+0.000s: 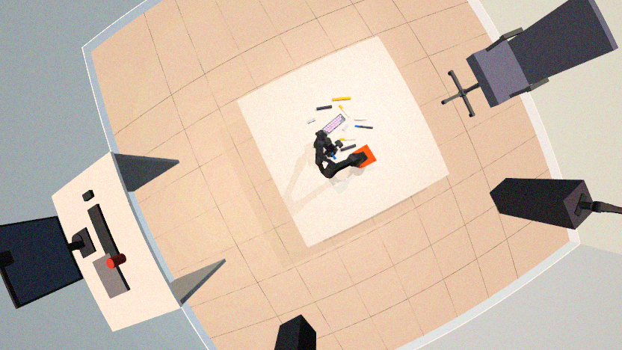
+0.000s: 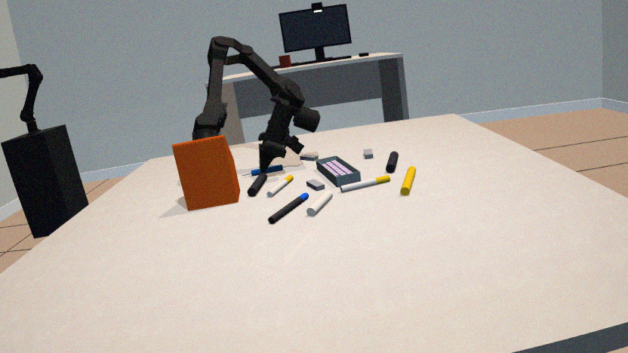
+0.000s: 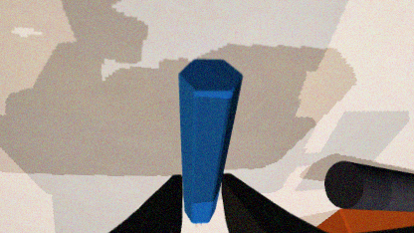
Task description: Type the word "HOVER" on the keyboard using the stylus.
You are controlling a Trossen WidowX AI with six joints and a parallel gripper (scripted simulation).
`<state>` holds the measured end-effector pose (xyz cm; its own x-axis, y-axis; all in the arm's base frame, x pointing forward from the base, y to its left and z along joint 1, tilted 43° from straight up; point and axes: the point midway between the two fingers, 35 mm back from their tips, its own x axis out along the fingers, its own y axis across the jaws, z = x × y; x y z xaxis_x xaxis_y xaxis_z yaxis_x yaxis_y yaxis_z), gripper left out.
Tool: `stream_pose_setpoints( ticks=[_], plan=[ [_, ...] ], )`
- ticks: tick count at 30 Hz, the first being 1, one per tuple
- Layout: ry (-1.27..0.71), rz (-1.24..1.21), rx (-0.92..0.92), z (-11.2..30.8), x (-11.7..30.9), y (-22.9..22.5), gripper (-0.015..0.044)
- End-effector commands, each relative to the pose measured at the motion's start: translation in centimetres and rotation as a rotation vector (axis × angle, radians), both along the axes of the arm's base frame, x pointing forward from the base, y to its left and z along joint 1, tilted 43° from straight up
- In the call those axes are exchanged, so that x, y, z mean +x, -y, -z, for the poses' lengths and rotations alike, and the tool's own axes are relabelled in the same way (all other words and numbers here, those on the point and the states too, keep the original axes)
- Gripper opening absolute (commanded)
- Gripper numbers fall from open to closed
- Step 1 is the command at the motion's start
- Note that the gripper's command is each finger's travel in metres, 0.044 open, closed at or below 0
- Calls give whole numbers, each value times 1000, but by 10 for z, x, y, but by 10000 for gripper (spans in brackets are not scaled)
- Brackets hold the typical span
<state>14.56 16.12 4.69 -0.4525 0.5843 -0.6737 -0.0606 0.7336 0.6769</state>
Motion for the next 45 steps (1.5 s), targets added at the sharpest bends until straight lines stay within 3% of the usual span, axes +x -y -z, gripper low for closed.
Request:
stream_pose_setpoints(
  ticks=[1,22,45],
  plan=[
    [0,1,3,0,0,0,0],
    [1,0,-2,-36,-2,34,0],
    [413,466,-291,30,71,79,0]
  ],
)
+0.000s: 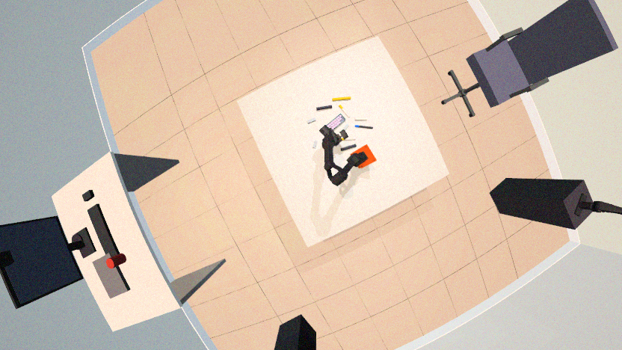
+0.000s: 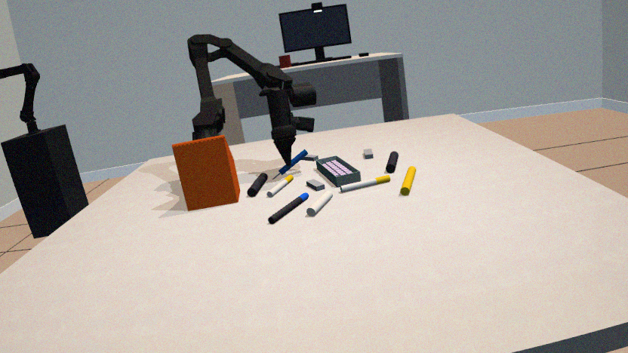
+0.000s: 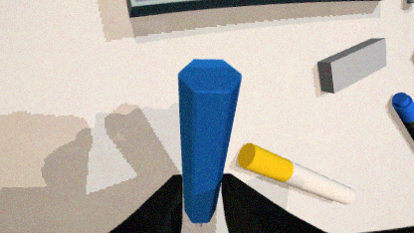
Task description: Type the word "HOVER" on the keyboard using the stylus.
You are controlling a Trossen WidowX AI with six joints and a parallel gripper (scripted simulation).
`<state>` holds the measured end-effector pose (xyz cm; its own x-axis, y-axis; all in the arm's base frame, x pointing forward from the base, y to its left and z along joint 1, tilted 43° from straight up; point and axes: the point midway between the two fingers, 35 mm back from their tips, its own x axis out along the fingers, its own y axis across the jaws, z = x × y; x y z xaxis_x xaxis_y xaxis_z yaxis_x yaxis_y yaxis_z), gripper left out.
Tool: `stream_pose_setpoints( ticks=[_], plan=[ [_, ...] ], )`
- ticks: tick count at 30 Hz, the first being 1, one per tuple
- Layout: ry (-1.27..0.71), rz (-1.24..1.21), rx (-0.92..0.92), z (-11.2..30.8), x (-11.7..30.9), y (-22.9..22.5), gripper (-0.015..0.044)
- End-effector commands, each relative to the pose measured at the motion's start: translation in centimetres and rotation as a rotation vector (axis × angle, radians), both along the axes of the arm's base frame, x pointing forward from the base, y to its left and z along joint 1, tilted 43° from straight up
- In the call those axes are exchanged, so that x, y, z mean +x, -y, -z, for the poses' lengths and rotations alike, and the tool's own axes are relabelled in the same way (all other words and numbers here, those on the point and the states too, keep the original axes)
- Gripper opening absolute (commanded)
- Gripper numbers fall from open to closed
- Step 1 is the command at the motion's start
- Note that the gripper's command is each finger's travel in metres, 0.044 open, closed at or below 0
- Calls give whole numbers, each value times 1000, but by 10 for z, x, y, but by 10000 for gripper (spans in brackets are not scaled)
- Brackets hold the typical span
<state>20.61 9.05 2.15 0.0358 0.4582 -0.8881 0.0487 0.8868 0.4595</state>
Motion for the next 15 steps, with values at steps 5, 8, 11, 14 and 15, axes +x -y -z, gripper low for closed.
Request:
stream_pose_setpoints(
  ticks=[5,8,11,14,15],
  plan=[
    [176,227,-60,6,30,22,0],
    [244,315,-70,5,41,30,0],
    [313,407,-74,2,51,39,0],
    [383,500,-72,-3,61,48,0],
    [406,532,-69,-5,63,51,0]
  ],
)
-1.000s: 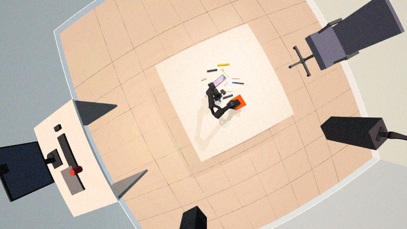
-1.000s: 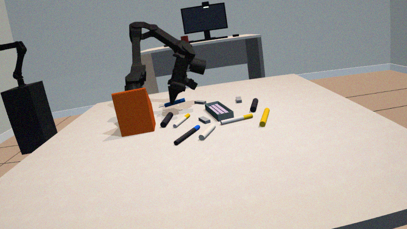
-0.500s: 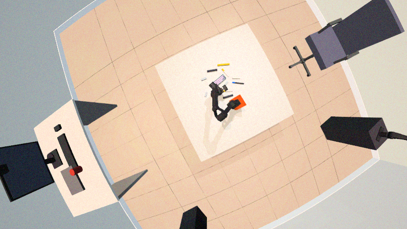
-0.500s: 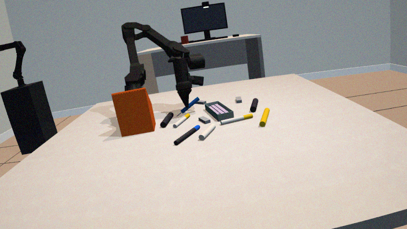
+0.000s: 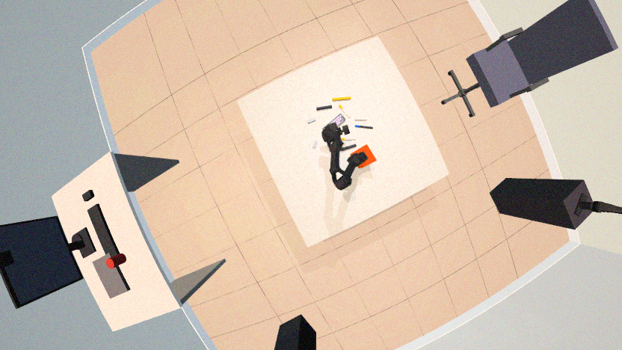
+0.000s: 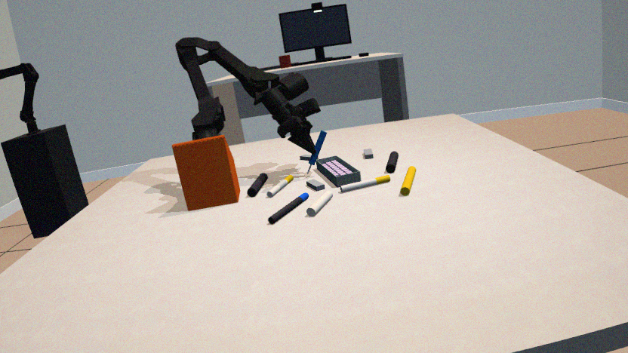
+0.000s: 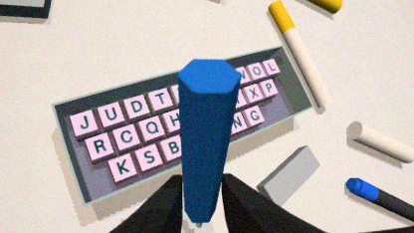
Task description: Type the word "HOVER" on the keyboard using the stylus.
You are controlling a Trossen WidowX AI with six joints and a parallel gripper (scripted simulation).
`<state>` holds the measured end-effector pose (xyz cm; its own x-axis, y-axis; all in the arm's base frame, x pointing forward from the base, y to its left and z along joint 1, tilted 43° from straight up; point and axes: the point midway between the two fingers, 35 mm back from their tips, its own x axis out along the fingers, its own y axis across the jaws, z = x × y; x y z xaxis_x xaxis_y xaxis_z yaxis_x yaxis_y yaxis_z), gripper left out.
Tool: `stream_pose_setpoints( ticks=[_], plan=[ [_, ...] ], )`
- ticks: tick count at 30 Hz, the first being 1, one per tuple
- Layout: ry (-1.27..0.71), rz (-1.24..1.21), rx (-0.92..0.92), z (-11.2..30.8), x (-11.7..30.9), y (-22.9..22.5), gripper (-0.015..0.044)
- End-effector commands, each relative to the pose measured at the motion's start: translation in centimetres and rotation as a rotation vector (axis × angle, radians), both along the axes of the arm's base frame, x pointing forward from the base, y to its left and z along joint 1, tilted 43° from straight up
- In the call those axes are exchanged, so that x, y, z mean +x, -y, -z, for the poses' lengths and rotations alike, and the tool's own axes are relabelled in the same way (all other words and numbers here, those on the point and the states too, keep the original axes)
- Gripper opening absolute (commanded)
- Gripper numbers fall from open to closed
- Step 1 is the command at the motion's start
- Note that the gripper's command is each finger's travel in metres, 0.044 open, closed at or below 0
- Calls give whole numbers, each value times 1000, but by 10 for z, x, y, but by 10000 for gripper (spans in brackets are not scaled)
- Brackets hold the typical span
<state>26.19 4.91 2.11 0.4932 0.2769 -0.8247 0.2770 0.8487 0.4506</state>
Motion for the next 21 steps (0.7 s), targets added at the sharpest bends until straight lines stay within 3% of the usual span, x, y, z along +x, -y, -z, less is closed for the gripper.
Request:
stream_pose_setpoints(
  ticks=[1,11,21],
  plan=[
    [101,127,7,-7,10,13,0],
    [349,406,70,-34,28,44,0],
    [353,411,72,-31,29,41,0]
  ],
)
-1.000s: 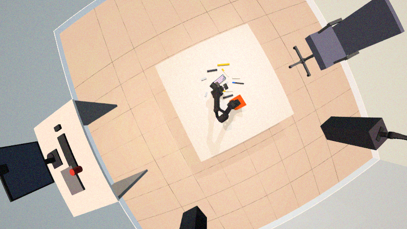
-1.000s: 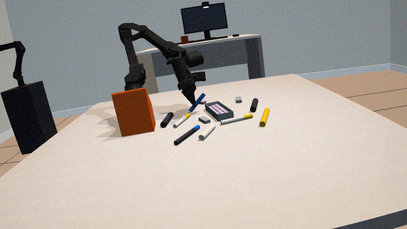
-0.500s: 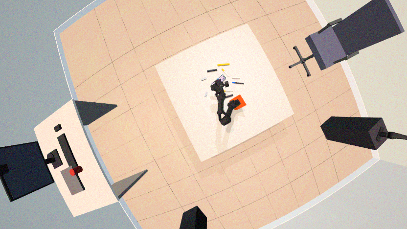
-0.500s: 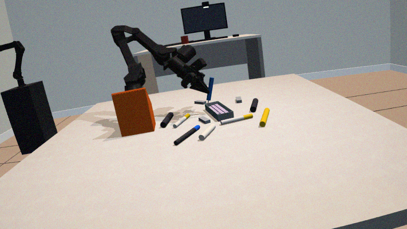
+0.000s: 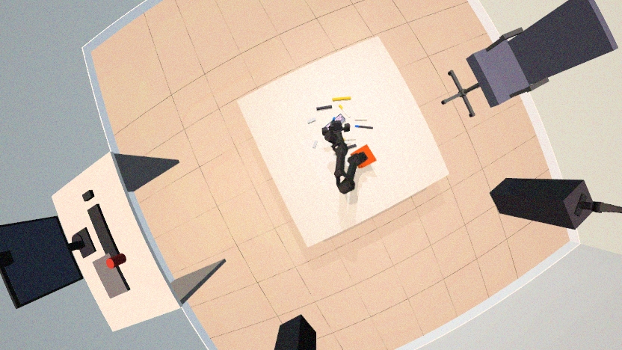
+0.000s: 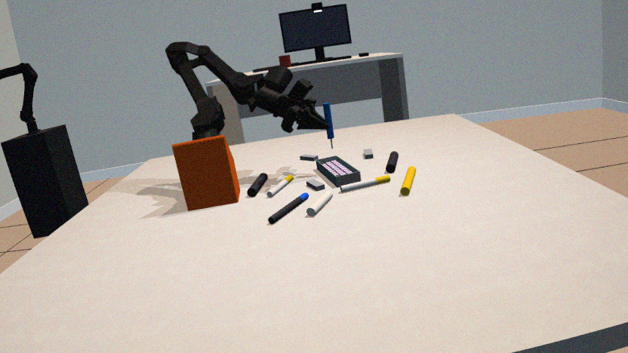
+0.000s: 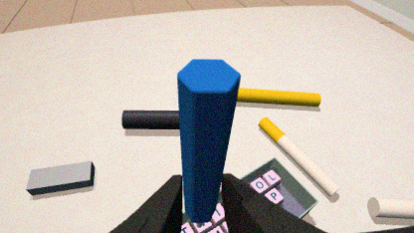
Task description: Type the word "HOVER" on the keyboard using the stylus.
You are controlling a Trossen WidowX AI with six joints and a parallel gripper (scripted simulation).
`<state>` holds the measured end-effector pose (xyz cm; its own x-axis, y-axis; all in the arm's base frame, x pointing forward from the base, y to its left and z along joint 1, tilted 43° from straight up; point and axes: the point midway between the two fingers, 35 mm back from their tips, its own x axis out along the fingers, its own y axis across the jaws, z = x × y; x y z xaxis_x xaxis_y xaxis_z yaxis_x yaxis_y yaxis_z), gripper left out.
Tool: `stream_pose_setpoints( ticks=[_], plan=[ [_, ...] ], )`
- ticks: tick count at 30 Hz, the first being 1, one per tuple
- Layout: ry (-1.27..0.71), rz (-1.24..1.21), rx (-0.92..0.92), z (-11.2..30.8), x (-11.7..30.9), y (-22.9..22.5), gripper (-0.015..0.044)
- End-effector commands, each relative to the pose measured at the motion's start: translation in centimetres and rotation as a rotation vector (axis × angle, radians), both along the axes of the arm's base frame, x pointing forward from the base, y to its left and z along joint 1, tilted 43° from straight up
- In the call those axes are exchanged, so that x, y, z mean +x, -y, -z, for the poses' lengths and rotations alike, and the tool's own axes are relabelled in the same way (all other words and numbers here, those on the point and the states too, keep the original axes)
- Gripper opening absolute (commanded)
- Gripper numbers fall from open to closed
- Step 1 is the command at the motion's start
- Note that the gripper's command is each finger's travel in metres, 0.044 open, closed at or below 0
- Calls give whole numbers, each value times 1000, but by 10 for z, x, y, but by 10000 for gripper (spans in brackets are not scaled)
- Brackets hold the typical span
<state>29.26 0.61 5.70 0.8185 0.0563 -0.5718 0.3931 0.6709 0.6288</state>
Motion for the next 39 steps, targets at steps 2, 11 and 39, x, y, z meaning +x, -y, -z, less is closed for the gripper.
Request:
stream_pose_setpoints(
  ticks=[2,11,39],
  plan=[
    [-5,7,4,9,-1,-6,0],
    [-5,7,5,27,-1,-23,0],
    [-5,7,6,31,-2,-24,81]
  ],
)
